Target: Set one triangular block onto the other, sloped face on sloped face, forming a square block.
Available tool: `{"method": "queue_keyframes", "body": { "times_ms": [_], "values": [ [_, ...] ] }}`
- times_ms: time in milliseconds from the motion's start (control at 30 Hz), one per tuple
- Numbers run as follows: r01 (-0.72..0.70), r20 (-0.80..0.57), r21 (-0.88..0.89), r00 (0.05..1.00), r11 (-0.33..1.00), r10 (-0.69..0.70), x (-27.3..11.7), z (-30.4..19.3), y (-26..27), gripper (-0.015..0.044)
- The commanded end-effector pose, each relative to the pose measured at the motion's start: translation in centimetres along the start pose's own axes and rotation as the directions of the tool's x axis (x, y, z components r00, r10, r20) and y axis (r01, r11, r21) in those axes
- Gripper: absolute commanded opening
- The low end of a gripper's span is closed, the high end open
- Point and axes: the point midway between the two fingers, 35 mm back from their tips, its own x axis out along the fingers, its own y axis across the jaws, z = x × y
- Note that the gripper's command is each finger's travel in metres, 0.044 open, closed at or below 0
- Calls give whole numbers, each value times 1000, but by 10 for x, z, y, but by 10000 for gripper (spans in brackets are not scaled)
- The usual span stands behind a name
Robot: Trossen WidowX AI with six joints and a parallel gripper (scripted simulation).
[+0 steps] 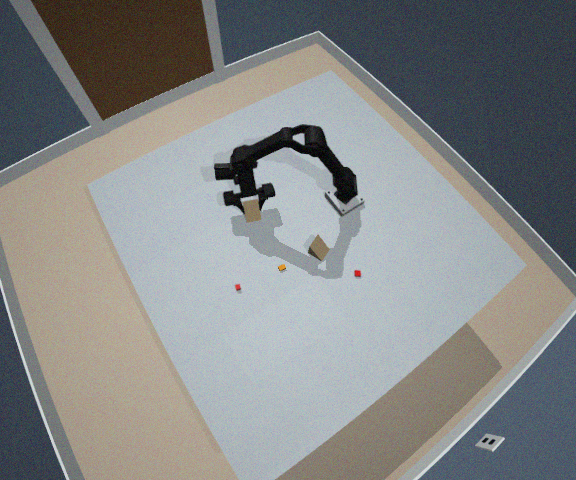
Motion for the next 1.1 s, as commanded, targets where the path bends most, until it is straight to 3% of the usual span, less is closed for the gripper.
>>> {"method": "queue_keyframes", "body": {
  "times_ms": [0, 500, 1067],
  "values": [
    [0, 76, -4, 997, 1000, 0, -2, -6, 0, 0],
    [1, 446, -3, 895, 1000, 1, -7, -32, 0, 0],
    [2, 783, -2, 622, 1000, 0, -1, -61, 0, 0]
  ]
}}
